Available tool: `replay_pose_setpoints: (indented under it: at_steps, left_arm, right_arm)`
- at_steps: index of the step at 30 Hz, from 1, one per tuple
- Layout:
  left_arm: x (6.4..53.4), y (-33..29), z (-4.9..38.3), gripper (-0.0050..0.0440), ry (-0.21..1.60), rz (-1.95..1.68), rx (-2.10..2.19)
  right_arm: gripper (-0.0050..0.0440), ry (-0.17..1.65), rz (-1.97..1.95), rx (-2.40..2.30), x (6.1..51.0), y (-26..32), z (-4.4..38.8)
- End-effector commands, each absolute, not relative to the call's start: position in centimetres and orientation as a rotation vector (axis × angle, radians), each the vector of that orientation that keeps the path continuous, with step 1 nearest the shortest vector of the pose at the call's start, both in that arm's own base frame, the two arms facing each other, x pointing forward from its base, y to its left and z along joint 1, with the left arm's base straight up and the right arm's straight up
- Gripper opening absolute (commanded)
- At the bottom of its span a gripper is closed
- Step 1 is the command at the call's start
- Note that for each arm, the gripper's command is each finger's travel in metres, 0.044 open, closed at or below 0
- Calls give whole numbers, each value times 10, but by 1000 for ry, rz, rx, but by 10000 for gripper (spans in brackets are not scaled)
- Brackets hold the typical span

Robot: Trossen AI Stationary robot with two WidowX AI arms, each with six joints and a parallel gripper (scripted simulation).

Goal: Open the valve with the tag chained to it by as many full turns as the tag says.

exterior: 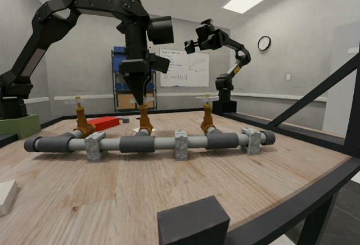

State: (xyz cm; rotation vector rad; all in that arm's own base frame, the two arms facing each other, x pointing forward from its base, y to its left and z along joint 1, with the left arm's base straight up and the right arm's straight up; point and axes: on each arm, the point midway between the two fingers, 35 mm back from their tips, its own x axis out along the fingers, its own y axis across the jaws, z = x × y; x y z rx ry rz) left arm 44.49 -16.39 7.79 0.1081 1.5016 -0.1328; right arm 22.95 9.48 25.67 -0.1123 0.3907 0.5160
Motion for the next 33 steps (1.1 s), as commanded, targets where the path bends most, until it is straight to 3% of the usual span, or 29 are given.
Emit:
replay_pose_setpoints:
  at_steps: [1,33]
  left_arm:
    - [444,-163,96,294,1470,-18,-20]
    - [445,-164,95,294,1346,712,-819]
  right_arm:
    - [400,360,522,-116,228,96,267]
    - [400,360,522,-116,228,96,267]
